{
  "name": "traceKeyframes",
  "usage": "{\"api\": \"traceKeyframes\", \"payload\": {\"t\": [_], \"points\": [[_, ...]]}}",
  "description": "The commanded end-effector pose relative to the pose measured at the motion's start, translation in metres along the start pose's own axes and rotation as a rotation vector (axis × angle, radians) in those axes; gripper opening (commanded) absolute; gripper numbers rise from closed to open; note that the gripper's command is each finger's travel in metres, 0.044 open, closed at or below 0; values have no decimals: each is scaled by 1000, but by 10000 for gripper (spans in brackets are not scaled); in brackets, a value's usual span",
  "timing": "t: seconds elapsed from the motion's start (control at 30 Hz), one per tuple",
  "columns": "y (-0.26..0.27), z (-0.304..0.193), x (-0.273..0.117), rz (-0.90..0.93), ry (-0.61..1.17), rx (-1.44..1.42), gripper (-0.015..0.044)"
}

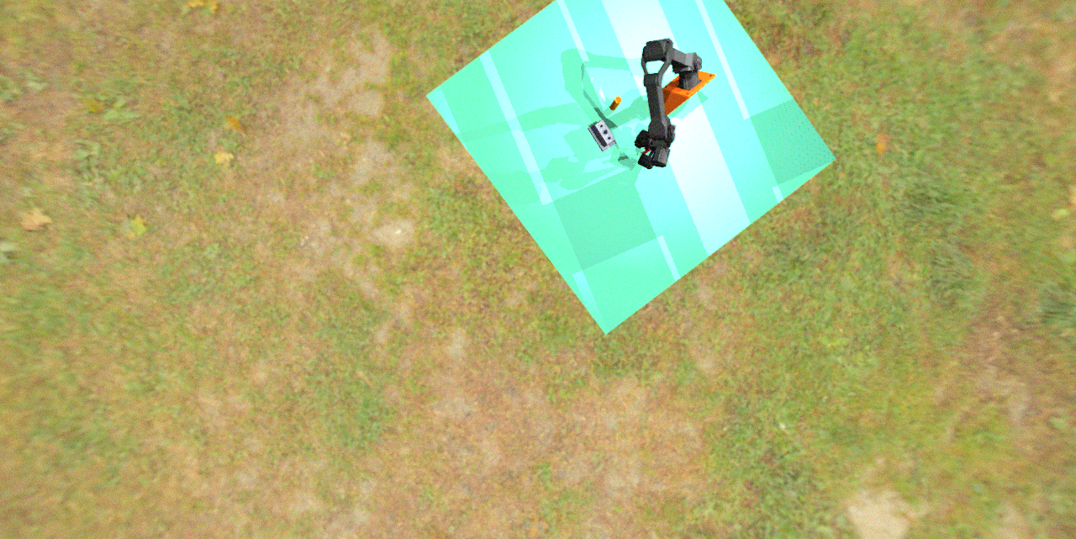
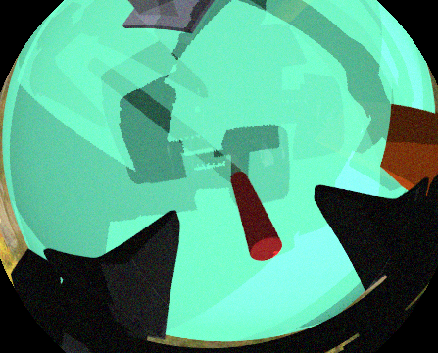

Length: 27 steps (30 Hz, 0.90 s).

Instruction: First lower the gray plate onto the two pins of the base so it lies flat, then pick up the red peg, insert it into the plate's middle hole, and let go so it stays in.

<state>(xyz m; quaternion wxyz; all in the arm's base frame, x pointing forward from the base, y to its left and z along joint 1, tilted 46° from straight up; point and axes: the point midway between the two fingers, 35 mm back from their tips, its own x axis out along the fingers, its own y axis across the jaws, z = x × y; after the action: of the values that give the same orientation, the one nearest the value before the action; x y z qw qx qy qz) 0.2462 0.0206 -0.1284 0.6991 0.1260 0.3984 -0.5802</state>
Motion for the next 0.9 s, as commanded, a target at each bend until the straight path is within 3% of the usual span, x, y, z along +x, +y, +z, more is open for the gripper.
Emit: {"api": "traceKeyframes", "payload": {"t": [0.0, 0.4, 0.63, 0.87], "points": [[0, 1, 1, 4, -6, -4, 361], [0, 1, 1, 4, -6, -4, 46], [0, 1, 1, 4, -6, -4, 0], [2, 0, -6, 5, -5, -4, 0]]}}
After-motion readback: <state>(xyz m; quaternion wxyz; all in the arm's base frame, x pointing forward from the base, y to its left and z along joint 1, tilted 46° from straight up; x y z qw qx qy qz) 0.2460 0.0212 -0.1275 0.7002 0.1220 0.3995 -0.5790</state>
